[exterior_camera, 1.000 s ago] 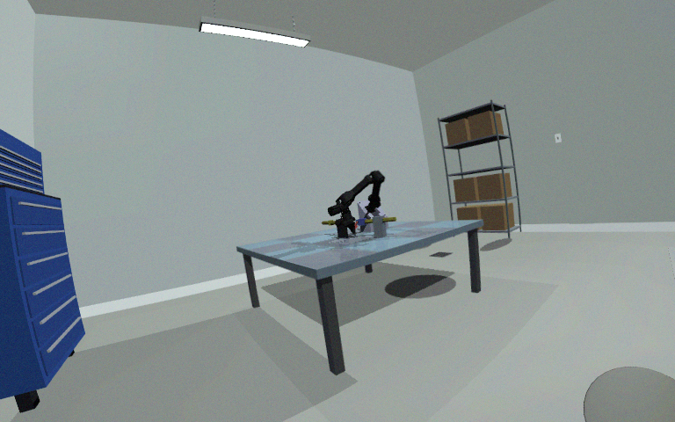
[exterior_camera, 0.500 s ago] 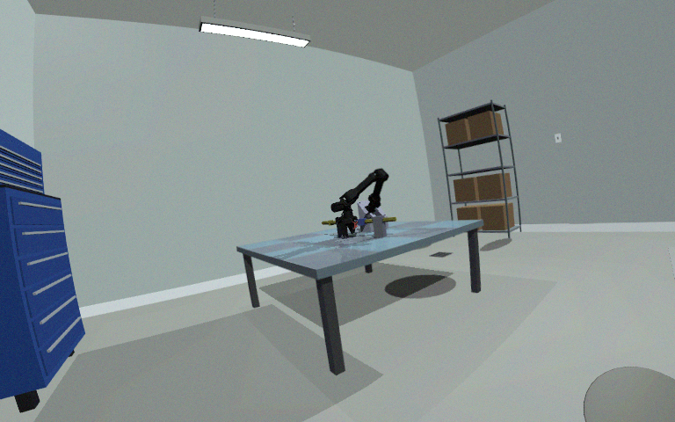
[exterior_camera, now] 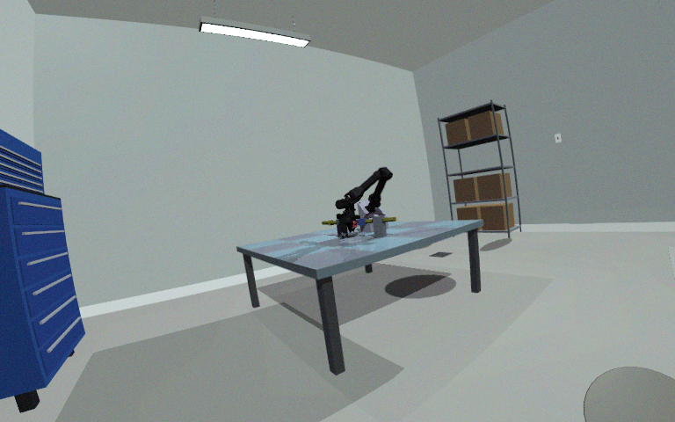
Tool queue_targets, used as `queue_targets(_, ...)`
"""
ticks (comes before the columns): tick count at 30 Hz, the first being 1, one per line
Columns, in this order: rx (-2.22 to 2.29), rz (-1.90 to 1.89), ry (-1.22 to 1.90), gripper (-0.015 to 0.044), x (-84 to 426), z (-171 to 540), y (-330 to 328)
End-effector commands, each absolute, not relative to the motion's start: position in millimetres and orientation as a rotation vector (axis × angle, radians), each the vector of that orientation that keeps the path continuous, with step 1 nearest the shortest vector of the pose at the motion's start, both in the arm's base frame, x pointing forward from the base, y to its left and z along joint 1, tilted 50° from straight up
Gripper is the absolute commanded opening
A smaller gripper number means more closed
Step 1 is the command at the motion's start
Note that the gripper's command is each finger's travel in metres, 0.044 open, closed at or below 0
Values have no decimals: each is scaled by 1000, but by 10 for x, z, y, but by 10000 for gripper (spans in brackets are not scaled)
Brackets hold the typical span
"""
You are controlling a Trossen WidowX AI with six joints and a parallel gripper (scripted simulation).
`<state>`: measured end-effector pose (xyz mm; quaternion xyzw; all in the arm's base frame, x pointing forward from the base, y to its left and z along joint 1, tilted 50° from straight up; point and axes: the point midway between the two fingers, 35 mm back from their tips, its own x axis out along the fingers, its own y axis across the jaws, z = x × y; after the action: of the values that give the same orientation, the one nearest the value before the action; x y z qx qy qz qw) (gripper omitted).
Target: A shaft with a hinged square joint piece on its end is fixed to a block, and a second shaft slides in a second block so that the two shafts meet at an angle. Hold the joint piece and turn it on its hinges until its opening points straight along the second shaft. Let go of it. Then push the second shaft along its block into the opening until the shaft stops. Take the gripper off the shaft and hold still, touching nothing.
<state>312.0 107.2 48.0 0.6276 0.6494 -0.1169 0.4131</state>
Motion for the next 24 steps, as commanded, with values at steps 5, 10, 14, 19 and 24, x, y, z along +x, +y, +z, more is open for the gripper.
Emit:
queue_targets(5,1606,-466,1576,0,3079,476,1019)
queue_targets(10,1608,-514,1559,0,3068,476,1006)
queue_targets(14,1608,-534,1552,0,3065,475,1000)
queue_targets(19,1605,-539,1547,0,3067,477,996)
queue_targets(24,1602,-536,1545,0,3069,477,996)
